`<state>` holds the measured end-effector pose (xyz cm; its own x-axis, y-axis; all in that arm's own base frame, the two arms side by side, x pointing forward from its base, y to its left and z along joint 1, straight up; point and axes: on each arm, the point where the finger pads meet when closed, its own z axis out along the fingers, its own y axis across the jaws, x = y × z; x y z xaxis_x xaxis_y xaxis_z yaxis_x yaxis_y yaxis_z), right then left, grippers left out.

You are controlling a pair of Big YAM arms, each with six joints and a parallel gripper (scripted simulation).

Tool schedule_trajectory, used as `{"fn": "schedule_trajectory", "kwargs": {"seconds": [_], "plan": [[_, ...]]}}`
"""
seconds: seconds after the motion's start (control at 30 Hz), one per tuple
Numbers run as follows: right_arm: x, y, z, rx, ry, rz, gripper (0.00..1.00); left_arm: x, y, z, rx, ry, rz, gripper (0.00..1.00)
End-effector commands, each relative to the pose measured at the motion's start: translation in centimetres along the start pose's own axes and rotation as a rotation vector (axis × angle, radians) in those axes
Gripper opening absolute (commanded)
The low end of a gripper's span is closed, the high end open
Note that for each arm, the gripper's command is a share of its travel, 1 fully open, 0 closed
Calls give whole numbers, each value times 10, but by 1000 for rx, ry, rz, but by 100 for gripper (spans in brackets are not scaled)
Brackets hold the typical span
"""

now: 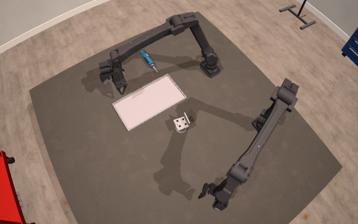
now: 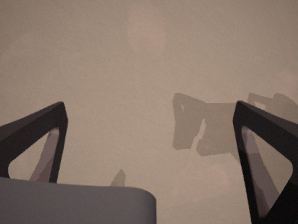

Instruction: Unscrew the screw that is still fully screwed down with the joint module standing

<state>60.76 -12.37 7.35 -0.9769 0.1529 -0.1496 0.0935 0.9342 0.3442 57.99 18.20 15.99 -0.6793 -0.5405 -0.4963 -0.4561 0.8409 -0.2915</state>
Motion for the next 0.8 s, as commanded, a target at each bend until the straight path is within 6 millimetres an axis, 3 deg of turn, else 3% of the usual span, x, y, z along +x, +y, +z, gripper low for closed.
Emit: {"fn": "schedule_trajectory", "kwargs": {"seconds": [0.0, 0.07, 0.1, 0.4, 0.47, 0.6, 0.63, 0.67, 0.77], "plan": [[6, -16, 16, 4, 14, 78, 65, -20, -8, -10, 12, -41, 7, 100], [7, -8, 10, 12, 7, 83, 65, -20, -8, -10, 12, -41, 7, 100], [7, -20, -15, 27, -33, 120, 65, -20, -8, -10, 12, -41, 7, 100], [45, -78, -39, 104, -48, 388, 65, -20, -8, -10, 12, -41, 7, 100], [56, -92, -18, 109, -7, 432, 65, -20, -8, -10, 12, -41, 7, 100], [56, -92, -18, 109, -7, 432, 65, -20, -8, -10, 12, -41, 7, 100], [55, -81, -28, 117, -26, 432, 65, -20, -8, -10, 12, -41, 7, 100], [60, -94, -46, 129, -55, 476, 65, -20, -8, -10, 12, -41, 7, 100], [76, -111, -53, 154, -64, 566, 65, -20, -8, -10, 12, -41, 7, 100]]}}
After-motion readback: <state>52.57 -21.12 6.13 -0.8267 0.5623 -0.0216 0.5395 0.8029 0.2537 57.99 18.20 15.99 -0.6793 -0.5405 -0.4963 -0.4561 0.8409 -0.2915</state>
